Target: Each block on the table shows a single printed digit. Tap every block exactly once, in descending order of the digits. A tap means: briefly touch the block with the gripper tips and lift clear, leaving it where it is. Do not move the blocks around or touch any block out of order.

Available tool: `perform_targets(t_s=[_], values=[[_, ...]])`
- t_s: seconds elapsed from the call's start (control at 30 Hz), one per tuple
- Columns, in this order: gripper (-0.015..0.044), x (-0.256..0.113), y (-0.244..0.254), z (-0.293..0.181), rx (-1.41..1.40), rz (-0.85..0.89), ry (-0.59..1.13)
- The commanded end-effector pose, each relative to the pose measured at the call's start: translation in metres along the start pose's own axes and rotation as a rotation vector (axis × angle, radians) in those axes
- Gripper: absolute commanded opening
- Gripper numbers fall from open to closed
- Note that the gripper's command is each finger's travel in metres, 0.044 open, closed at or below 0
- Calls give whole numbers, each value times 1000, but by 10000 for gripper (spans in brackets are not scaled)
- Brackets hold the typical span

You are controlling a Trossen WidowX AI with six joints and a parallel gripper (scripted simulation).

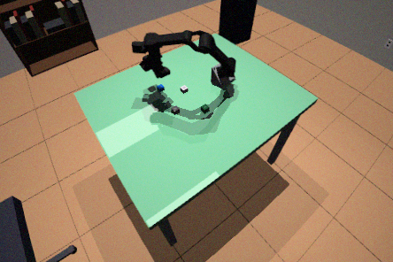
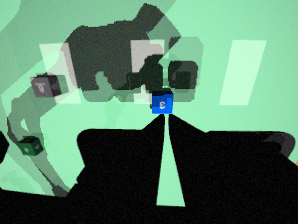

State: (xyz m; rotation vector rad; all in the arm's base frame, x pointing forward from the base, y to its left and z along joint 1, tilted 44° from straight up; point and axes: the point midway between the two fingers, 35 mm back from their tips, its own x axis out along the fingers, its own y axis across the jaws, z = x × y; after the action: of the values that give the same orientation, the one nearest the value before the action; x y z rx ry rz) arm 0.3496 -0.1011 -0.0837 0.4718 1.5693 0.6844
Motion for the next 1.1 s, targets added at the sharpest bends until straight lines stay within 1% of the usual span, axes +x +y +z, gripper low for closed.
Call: perform_targets(t_s=[0.0, 0.2, 0.8, 1.07], values=[[20, 42, 3, -6, 12, 20, 18], [20, 43, 3, -6, 12, 20, 18], [20, 71, 4, -6, 11, 21, 18], [20, 72, 4, -7, 11, 21, 18]])
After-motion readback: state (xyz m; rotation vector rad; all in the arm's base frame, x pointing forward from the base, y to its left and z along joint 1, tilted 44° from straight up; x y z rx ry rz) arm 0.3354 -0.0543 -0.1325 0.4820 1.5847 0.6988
